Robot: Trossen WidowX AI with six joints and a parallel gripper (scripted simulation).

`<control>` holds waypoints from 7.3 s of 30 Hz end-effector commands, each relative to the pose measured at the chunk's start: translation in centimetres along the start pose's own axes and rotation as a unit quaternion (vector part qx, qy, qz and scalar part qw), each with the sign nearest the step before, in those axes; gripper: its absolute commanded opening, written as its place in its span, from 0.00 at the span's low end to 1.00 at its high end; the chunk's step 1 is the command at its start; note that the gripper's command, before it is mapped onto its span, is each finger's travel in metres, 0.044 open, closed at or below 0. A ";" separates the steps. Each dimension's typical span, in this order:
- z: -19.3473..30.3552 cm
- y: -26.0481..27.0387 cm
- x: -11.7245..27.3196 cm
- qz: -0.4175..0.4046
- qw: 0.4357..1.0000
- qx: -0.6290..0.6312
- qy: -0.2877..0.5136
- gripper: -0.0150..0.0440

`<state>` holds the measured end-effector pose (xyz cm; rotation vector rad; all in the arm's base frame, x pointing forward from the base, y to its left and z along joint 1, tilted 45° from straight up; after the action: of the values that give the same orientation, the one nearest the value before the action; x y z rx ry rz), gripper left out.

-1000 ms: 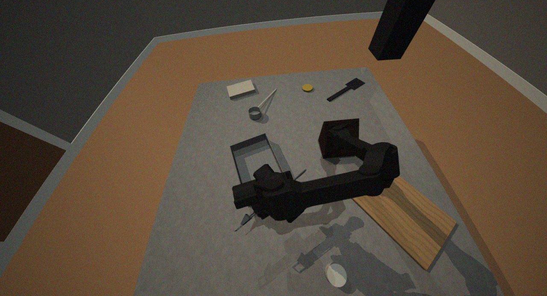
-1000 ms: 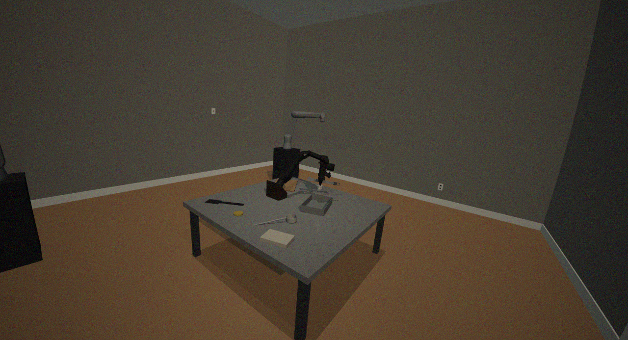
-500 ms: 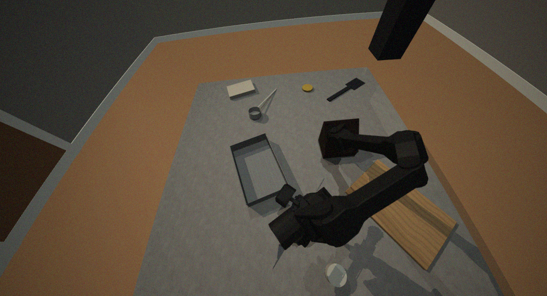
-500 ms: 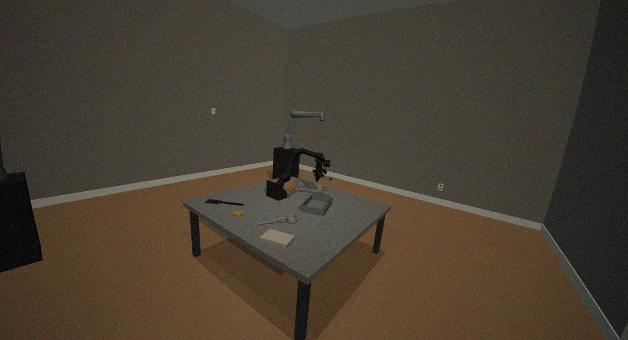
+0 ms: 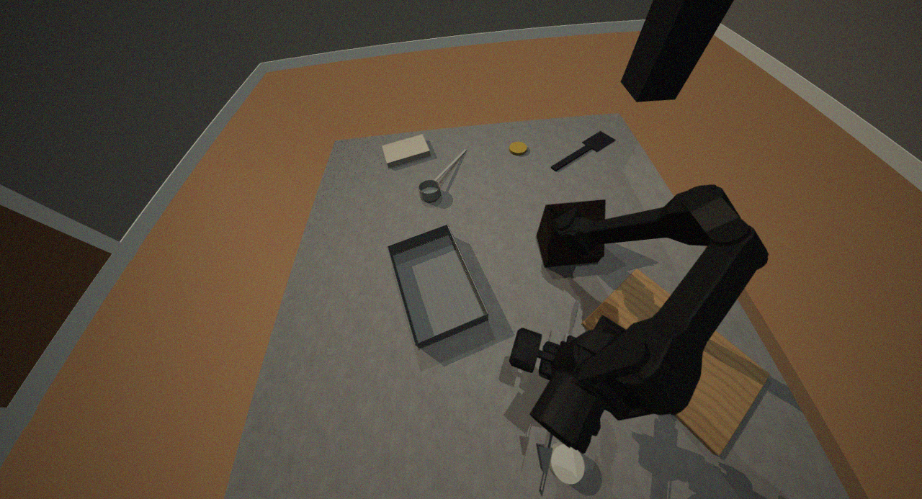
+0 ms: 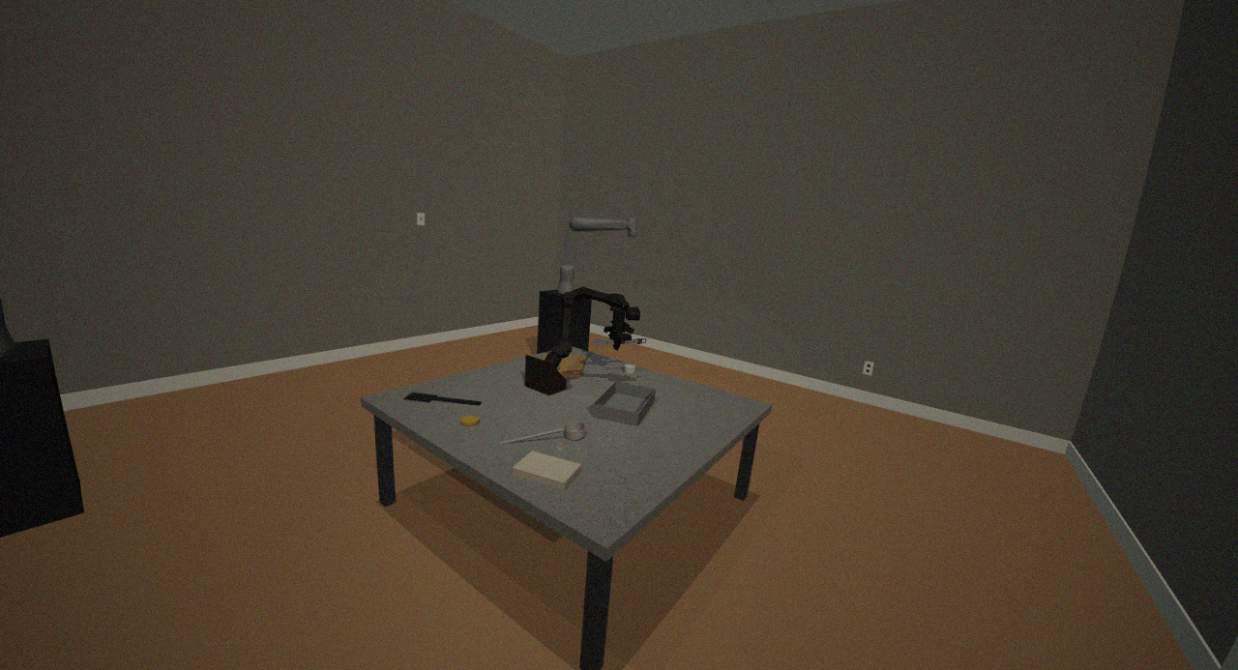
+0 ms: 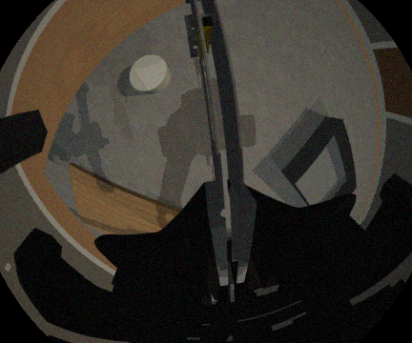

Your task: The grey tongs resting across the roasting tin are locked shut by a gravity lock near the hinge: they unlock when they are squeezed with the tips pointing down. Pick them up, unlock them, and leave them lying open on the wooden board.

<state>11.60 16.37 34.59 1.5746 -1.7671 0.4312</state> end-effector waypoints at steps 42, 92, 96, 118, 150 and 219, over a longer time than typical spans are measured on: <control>0.9 9.5 -5.7 -0.012 0.981 0.120 0.154 0.00; 7.0 23.1 -6.1 0.028 0.928 0.338 0.155 0.00; 7.8 24.2 -5.8 0.028 0.923 0.355 0.145 0.00; 12.4 29.3 -2.6 0.016 0.895 0.441 0.065 0.00; 16.8 32.3 -0.6 -0.062 0.866 0.494 -0.054 0.00; 20.0 26.8 -2.9 -0.166 0.794 0.437 -0.388 0.00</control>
<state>-19.85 10.41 24.43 3.0140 -1.8672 0.5020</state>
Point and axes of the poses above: the point midway between the two fingers, 35 mm back from their tips, its own x axis back along the fingers, its own y axis across the jaws, z = x × y, the point moved 5 cm from there along x, back along the fingers, and after that the axes turned 7 degrees about x, right-handed, at the moved point
